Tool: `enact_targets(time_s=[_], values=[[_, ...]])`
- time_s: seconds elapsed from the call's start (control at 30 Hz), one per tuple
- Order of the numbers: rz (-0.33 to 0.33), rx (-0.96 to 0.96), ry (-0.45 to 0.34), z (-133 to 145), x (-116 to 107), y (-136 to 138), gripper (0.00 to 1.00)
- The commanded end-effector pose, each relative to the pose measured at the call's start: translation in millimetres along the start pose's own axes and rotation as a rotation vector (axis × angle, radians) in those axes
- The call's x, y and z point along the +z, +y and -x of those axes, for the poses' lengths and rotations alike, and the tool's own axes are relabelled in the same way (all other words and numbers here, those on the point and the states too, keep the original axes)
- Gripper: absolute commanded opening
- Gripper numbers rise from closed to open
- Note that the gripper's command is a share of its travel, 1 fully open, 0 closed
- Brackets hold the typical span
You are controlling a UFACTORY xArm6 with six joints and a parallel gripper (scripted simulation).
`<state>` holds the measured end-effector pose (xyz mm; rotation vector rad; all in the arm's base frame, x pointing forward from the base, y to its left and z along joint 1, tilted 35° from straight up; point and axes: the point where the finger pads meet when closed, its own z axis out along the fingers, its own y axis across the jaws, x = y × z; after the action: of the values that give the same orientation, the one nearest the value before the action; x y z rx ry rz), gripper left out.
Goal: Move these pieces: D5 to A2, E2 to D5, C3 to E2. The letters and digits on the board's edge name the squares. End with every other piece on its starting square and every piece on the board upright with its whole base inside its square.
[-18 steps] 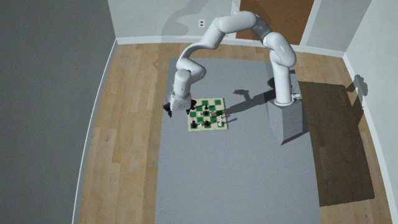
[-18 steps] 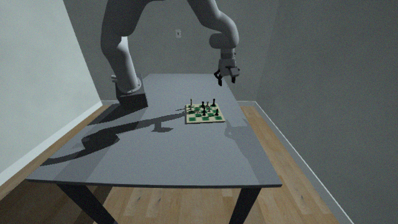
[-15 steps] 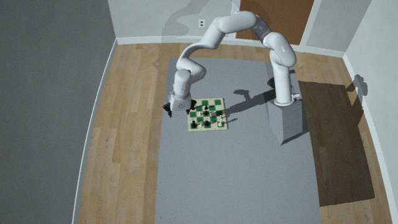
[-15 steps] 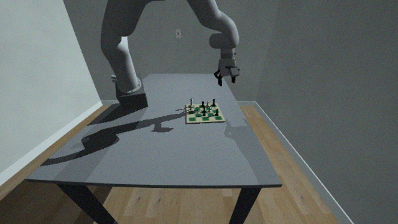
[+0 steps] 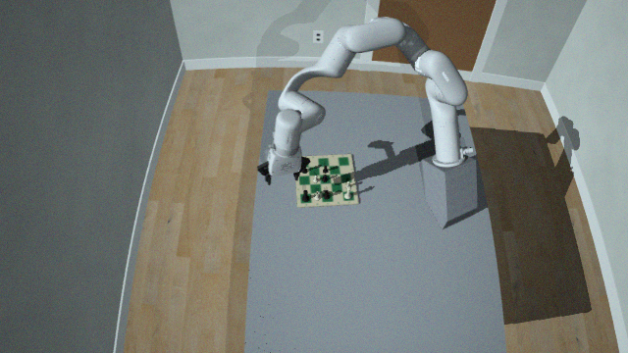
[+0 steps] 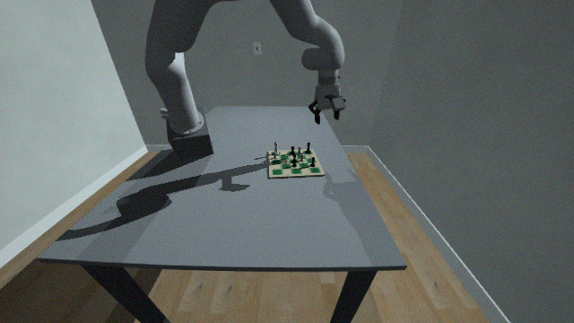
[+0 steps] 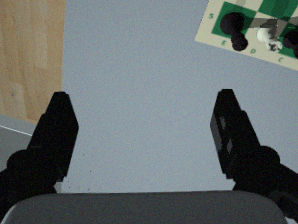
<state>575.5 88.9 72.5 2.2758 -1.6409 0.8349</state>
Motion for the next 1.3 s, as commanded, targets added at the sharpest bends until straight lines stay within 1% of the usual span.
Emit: enact_targets(time_s=[0.0, 0.1, 0.17, 0.23, 0.3, 0.33, 0.37, 0.4, 0.43, 0.5, 0.53, 0.57, 0.6, 0.67, 0.7, 0.77, 0.8, 0.87, 0.9, 0.97, 1.0, 1.07, 1.1, 1.17, 1.2, 1.27], values=[[-0.004, 0.001, 0.001, 0, -2, -1, 1.00], [0.002, 0.001, 0.021, 3, 0, 2, 1.00], [0.010, 0.003, 0.054, 6, 2, 6, 1.00], [0.017, 0.006, 0.108, 12, 4, 12, 1.00], [0.032, 0.011, 0.192, 20, 8, 23, 1.00], [0.032, 0.011, 0.192, 20, 8, 23, 1.00], [0.039, 0.014, 0.248, 25, 10, 29, 1.00], [0.039, 0.014, 0.248, 25, 10, 29, 1.00], [0.048, 0.017, 0.308, 31, 13, 36, 1.00], [0.048, 0.017, 0.308, 31, 13, 36, 1.00], [0.059, 0.021, 0.371, 38, 16, 44, 1.00], [0.059, 0.021, 0.371, 38, 16, 44, 1.00], [0.068, 0.024, 0.439, 44, 19, 52, 1.00], [0.068, 0.024, 0.439, 44, 19, 52, 1.00], [0.081, 0.028, 0.510, 52, 22, 61, 1.00], [0.081, 0.028, 0.510, 52, 22, 61, 1.00], [0.091, 0.032, 0.585, 59, 25, 69, 1.00], [0.091, 0.032, 0.585, 59, 25, 69, 1.00], [0.105, 0.036, 0.661, 67, 29, 79, 1.00], [0.105, 0.036, 0.661, 67, 29, 79, 1.00], [0.117, 0.041, 0.740, 74, 32, 88, 1.00], [0.117, 0.041, 0.740, 74, 32, 88, 1.00], [0.130, 0.045, 0.820, 82, 36, 98, 1.00], [0.130, 0.045, 0.820, 82, 36, 98, 1.00], [0.142, 0.049, 0.896, 90, 39, 107, 1.00], [0.142, 0.049, 0.896, 90, 39, 107, 1.00]])
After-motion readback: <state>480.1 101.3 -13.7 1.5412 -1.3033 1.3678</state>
